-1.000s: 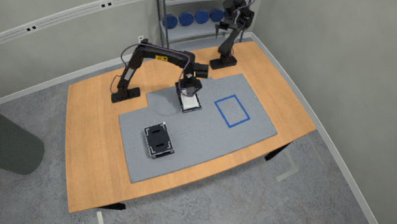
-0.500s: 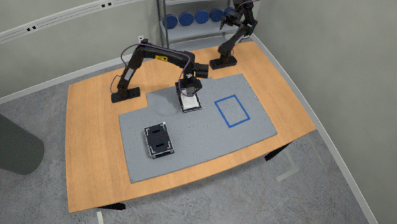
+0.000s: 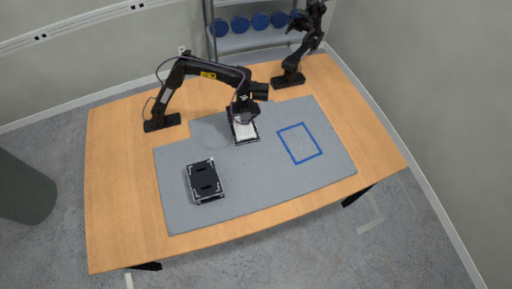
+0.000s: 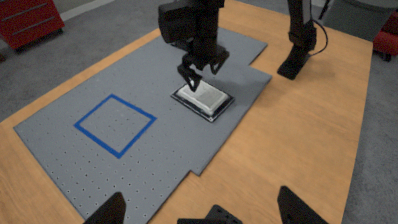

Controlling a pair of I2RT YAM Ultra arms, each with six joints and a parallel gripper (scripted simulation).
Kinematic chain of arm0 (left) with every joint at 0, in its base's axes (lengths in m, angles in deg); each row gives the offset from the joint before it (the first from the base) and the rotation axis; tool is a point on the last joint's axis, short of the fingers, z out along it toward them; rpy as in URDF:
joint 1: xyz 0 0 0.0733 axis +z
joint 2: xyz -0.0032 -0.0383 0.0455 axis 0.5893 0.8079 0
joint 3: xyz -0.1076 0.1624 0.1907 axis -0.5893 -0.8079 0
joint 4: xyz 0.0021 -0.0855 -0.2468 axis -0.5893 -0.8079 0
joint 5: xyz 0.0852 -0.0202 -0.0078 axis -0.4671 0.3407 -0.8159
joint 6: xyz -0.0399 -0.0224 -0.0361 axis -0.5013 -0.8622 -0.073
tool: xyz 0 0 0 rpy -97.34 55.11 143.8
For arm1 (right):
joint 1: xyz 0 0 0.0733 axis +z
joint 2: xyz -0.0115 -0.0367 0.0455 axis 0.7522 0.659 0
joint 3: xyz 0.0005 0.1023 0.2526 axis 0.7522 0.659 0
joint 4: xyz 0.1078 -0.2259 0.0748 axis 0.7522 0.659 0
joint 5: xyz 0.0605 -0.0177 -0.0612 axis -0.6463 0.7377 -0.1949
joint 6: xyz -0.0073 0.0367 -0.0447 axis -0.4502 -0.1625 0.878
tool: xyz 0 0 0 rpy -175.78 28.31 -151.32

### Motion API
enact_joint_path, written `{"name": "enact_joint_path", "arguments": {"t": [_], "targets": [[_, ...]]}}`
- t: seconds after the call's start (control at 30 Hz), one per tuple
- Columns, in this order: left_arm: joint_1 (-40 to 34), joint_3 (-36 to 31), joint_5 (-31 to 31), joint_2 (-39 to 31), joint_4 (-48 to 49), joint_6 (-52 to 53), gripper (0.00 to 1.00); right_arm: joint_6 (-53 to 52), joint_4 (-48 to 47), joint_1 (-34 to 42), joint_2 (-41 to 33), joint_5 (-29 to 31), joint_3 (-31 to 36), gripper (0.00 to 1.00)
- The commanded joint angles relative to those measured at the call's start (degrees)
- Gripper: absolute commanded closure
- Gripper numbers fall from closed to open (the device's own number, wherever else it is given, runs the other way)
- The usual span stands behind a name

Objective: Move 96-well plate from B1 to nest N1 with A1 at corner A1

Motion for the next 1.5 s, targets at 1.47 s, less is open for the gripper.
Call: {"name": "enact_joint_path", "arguments": {"t": [1.47], "targets": [[0.56, 1.33, 1.27, -1.00, -0.92, 0.74, 0.00, 0.35, -10.76, -0.75, 1.67, -0.02, 8.04, 0.04]]}}
